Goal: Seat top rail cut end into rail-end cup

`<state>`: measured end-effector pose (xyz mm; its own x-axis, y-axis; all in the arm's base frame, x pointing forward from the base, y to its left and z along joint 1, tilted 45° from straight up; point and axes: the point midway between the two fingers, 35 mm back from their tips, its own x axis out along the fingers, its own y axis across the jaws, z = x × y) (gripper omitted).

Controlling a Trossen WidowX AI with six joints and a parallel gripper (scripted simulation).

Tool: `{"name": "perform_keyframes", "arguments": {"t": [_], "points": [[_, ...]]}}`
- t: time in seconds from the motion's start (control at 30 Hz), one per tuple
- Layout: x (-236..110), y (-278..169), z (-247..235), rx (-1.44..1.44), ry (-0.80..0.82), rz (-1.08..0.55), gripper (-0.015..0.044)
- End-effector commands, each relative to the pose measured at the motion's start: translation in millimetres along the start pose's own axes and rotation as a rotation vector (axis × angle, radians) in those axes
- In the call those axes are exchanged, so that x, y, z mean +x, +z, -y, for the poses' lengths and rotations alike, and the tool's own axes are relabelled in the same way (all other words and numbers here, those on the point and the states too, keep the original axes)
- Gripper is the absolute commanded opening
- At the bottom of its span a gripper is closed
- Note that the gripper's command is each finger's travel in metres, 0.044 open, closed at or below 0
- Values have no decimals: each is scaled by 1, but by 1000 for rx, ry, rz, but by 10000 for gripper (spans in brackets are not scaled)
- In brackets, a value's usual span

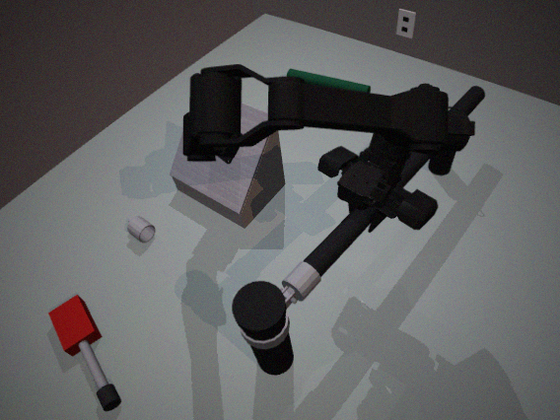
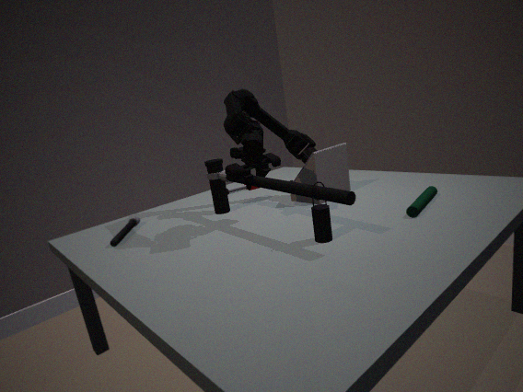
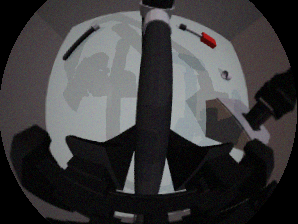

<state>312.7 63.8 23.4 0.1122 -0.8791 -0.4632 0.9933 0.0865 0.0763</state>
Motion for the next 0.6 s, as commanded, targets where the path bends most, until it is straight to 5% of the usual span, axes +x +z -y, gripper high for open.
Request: {"name": "perform_keyframes", "arguments": {"t": [0.0, 0.57], "points": [[0, 1, 0, 0, 1, 1, 0], [1, 1, 0, -2, -1, -4, 0]]}}
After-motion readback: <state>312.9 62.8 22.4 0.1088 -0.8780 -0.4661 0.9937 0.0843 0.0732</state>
